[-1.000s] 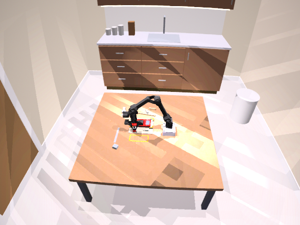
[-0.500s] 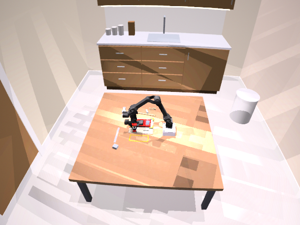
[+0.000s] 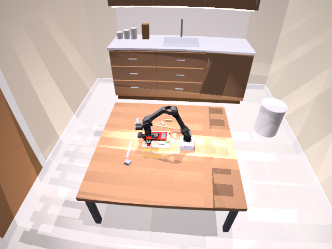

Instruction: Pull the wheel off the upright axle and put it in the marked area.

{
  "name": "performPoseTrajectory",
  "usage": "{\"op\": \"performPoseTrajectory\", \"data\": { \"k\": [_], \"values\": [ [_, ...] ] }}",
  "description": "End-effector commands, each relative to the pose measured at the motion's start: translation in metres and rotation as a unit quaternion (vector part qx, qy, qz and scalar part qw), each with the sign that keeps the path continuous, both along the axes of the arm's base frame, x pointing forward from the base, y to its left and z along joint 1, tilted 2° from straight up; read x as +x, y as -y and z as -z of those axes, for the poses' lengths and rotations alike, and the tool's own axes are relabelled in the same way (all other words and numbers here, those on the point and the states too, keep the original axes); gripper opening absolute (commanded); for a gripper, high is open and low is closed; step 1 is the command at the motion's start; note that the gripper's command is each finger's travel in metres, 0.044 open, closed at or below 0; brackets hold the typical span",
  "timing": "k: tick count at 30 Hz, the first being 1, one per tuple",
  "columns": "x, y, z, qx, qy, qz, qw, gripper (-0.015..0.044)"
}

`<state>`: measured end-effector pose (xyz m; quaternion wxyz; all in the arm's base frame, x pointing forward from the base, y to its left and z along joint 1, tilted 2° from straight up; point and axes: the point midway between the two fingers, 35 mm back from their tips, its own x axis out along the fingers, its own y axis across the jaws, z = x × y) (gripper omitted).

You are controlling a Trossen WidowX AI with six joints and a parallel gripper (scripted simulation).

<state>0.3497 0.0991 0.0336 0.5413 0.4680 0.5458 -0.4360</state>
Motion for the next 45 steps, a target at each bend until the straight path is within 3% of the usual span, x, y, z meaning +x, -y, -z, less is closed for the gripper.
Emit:
{"op": "performPoseTrajectory", "data": {
  "k": [1,29,30,40,45],
  "values": [
    [-0.002,0.001,-0.013,0.001,0.003,0.001,1.0,0.0],
    [-0.002,0.001,-0.022,0.001,0.004,0.002,1.0,0.0],
    [0.001,0.0,-0.005,0.0,0.0,0.0,1.0,0.0026],
    [0.0,0.0,-0.018,0.002,0.005,0.003,1.0,0.0289],
    [0.0,0.001,-0.024,0.002,0.005,0.003,1.0,0.03]
  ]
}}
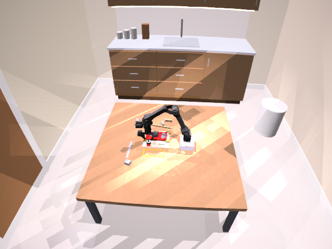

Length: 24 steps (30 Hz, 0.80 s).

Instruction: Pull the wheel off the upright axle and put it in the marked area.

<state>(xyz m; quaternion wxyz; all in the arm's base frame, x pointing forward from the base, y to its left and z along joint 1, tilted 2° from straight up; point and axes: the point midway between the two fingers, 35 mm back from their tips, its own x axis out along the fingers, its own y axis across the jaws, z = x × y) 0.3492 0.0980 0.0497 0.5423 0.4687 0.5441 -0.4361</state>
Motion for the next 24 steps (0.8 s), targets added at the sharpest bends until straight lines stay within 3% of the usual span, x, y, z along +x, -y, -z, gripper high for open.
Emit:
{"op": "performPoseTrajectory", "data": {
  "k": [1,6,12,24],
  "values": [
    [0.001,0.0,-0.013,0.003,0.003,0.002,1.0,0.03],
    [-0.003,0.002,-0.047,0.003,0.003,0.002,1.0,0.03],
    [-0.003,0.002,-0.047,0.003,0.003,0.002,1.0,0.03],
    [0.0,-0.001,0.017,0.003,0.003,0.002,1.0,0.03]
  ]
}}
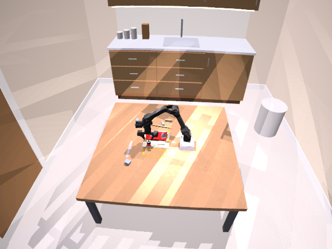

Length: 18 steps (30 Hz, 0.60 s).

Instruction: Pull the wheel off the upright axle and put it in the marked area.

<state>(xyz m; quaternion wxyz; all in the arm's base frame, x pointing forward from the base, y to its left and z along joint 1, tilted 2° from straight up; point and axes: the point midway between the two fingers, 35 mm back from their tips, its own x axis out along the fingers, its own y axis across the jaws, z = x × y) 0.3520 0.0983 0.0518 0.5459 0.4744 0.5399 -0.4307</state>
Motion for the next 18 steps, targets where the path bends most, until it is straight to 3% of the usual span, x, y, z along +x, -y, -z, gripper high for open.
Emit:
{"op": "performPoseTrajectory", "data": {
  "k": [1,5,8,18],
  "values": [
    [-0.0031,-0.0007,0.0231,0.0,-0.006,0.001,1.0,0.03],
    [-0.0035,-0.0006,0.0261,0.0,-0.006,0.001,1.0,0.03],
    [-0.0046,0.0005,0.0227,-0.002,-0.009,-0.001,1.0,0.0221],
    [-0.0046,0.0005,0.0226,-0.002,-0.009,-0.001,1.0,0.0135]
  ]
}}
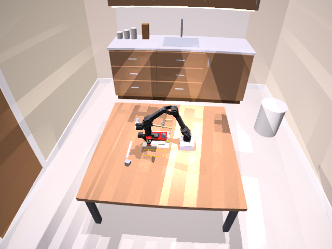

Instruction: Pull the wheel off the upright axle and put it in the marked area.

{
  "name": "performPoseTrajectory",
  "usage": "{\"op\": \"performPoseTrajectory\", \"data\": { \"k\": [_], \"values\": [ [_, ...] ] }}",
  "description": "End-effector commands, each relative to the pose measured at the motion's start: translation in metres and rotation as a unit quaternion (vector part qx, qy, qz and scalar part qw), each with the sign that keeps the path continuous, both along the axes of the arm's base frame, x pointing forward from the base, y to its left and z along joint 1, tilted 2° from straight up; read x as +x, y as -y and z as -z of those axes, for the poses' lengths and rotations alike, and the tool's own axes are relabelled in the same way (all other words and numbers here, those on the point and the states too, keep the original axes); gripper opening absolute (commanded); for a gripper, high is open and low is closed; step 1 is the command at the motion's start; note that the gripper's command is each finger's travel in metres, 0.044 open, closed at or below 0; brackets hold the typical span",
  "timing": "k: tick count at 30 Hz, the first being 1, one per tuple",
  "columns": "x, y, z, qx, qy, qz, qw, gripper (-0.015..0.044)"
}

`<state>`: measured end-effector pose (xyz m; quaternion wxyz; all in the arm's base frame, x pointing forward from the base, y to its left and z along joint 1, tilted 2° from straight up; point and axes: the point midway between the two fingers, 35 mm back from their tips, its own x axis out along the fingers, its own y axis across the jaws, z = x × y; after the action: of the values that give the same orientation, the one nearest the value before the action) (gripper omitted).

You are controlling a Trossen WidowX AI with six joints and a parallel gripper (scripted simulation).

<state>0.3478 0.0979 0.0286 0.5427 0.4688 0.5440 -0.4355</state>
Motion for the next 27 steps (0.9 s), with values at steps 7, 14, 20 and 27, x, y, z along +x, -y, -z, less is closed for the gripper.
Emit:
{"op": "performPoseTrajectory", "data": {
  "k": [7,14,20,27],
  "values": [
    [-0.0003,0.0002,-0.0022,0.0,0.0,0.0,1.0,0.0],
    [-0.0002,0.0002,-0.0045,0.0,0.0,0.0,1.0,0.0],
    [-0.0002,0.0003,-0.0065,0.0,0.0,0.0,1.0,0.0],
    [-0.0002,0.0004,-0.0088,0.0,0.0,0.001,1.0,0.0]
  ]
}}
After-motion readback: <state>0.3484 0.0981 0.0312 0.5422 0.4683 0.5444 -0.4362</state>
